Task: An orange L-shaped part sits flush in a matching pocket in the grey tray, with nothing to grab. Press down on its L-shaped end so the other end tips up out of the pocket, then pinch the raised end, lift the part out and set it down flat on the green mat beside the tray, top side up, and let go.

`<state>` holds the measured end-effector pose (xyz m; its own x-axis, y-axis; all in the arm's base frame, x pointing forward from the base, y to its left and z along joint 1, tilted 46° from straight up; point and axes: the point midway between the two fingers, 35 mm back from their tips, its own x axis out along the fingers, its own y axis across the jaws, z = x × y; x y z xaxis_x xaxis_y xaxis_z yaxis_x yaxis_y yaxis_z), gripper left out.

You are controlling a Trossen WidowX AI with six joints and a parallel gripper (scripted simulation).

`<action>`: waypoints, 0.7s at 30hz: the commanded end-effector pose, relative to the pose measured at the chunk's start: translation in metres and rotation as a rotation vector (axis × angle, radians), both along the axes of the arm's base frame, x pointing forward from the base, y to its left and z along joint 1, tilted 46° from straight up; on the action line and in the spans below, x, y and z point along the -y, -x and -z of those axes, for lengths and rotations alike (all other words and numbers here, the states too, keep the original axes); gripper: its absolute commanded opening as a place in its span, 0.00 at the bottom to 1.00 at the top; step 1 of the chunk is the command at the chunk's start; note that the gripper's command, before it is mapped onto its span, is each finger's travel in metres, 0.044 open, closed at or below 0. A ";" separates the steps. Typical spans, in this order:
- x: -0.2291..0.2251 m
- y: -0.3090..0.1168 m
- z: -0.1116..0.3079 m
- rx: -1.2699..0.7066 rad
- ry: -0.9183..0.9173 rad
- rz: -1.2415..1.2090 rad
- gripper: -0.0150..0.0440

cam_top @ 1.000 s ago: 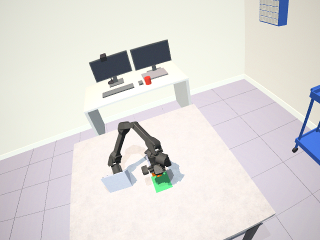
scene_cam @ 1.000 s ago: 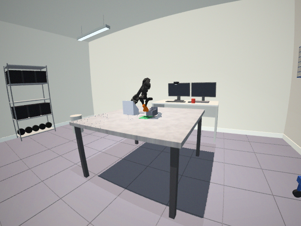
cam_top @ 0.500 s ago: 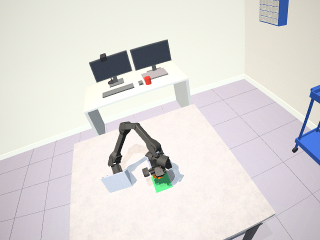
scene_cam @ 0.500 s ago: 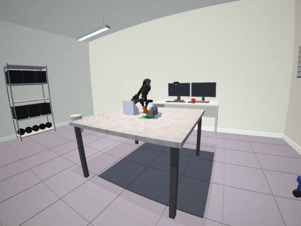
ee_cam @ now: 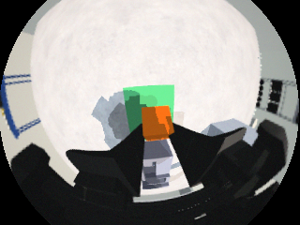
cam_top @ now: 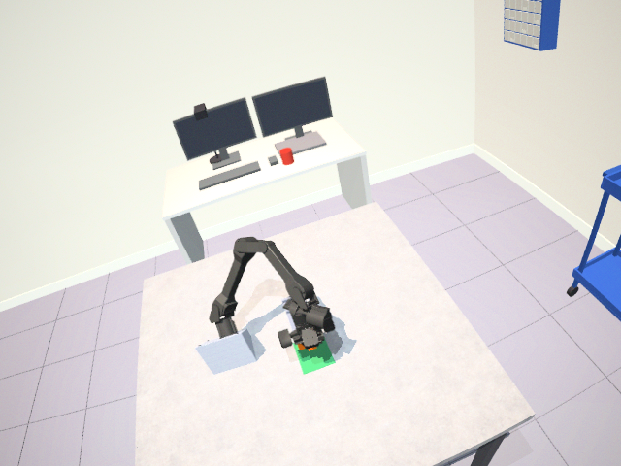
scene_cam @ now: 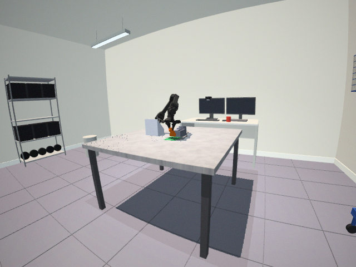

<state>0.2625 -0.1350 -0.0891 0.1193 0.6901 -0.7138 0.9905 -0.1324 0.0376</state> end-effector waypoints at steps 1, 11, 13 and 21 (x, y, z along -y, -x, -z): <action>-0.007 -0.001 0.005 -0.004 -0.006 0.002 0.25; -0.010 -0.001 0.008 -0.004 -0.007 0.002 0.25; -0.010 -0.001 0.008 -0.004 -0.007 0.002 0.25; -0.010 -0.001 0.008 -0.004 -0.007 0.002 0.25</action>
